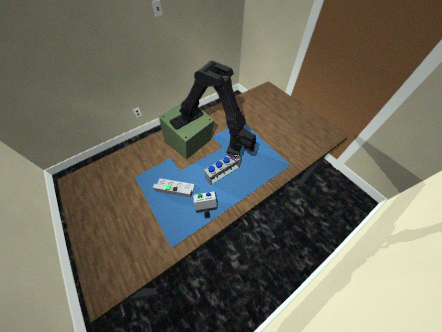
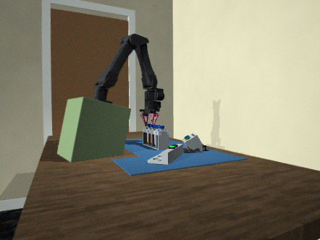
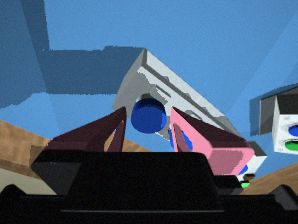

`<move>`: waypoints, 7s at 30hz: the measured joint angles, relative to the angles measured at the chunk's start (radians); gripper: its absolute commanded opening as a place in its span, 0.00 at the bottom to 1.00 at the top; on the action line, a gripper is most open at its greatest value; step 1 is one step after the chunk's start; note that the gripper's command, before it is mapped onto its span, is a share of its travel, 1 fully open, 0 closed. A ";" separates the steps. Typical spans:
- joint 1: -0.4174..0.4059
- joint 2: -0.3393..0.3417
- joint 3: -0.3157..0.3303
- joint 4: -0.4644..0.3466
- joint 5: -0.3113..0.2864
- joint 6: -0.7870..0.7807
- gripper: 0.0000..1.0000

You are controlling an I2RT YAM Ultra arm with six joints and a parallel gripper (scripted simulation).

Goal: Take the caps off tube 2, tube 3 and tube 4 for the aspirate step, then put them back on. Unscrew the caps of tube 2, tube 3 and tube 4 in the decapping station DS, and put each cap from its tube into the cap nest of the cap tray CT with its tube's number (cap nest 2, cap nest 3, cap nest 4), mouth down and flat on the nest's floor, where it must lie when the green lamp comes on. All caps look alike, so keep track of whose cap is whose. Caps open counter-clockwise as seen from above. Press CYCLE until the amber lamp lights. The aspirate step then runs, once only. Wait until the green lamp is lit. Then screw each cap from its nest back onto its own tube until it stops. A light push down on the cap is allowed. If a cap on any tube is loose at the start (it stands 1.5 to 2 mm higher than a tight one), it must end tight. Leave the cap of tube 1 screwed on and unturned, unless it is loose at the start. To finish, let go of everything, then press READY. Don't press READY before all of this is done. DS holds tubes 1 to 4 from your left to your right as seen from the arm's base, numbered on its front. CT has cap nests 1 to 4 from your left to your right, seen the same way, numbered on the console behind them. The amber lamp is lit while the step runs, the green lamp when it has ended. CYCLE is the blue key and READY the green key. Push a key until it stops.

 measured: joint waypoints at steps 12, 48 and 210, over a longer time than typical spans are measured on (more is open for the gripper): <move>0.000 0.000 0.000 0.000 0.000 -0.578 0.49; -0.001 -0.001 -0.001 -0.002 0.000 -0.999 0.00; -0.407 -0.091 0.087 -0.181 -0.080 0.749 0.00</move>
